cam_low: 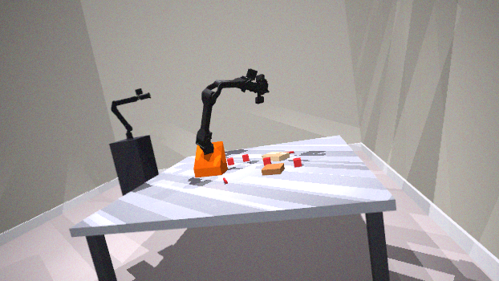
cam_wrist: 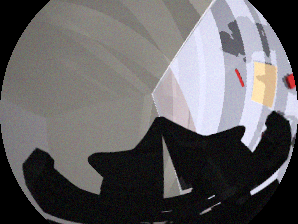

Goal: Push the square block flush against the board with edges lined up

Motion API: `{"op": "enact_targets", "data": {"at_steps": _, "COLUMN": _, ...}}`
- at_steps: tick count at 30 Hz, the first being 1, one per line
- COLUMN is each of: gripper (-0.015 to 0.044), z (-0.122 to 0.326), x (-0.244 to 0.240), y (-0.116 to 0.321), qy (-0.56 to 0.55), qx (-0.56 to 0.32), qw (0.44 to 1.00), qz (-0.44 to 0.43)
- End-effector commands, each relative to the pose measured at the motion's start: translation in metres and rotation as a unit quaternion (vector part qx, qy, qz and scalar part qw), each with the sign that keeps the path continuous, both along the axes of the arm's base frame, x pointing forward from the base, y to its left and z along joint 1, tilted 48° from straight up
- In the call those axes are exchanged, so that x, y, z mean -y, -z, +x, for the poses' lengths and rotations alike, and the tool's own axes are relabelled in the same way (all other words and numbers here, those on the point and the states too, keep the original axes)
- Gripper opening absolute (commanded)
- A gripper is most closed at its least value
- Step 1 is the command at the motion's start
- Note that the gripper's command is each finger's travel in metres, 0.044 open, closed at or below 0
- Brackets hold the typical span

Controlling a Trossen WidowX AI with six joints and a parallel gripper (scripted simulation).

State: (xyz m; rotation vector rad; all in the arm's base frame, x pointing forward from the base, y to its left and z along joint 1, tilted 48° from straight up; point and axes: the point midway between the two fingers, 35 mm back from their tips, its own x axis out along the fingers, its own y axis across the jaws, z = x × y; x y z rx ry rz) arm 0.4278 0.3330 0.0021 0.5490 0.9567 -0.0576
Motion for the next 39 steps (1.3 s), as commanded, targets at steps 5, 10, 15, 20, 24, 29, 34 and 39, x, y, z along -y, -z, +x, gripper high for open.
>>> {"op": "enact_targets", "data": {"at_steps": 5, "gripper": 0.0000, "z": 0.024, "x": 0.101, "y": 0.027, "qy": 0.065, "qx": -0.037, "qw": 0.990, "qz": -0.121}}
{"op": "enact_targets", "data": {"at_steps": 10, "gripper": 0.0000, "z": 0.028, "x": 0.161, "y": 0.038, "qy": 0.098, "qx": -0.070, "qw": 0.974, "qz": -0.190}}
{"op": "enact_targets", "data": {"at_steps": 15, "gripper": 0.0000, "z": 0.024, "x": 0.221, "y": 0.046, "qy": 0.125, "qx": -0.110, "qw": 0.952, "qz": -0.256}}
{"op": "enact_targets", "data": {"at_steps": 20, "gripper": 0.0000, "z": 0.014, "x": 0.278, "y": 0.051, "qy": 0.146, "qx": -0.157, "qw": 0.924, "qz": -0.317}}
{"op": "enact_targets", "data": {"at_steps": 24, "gripper": 0.0000, "z": 0.002, "x": 0.321, "y": 0.053, "qy": 0.157, "qx": -0.199, "qw": 0.898, "qz": -0.360}}
{"op": "enact_targets", "data": {"at_steps": 29, "gripper": 0.0000, "z": -0.018, "x": 0.371, "y": 0.052, "qy": 0.164, "qx": -0.256, "qw": 0.861, "qz": -0.408}}
{"op": "enact_targets", "data": {"at_steps": 34, "gripper": 0.0000, "z": -0.042, "x": 0.417, "y": 0.049, "qy": 0.163, "qx": -0.316, "qw": 0.820, "qz": -0.448}}
{"op": "enact_targets", "data": {"at_steps": 39, "gripper": 0.0000, "z": -0.049, "x": 0.429, "y": 0.048, "qy": 0.161, "qx": -0.334, "qw": 0.808, "qz": -0.458}}
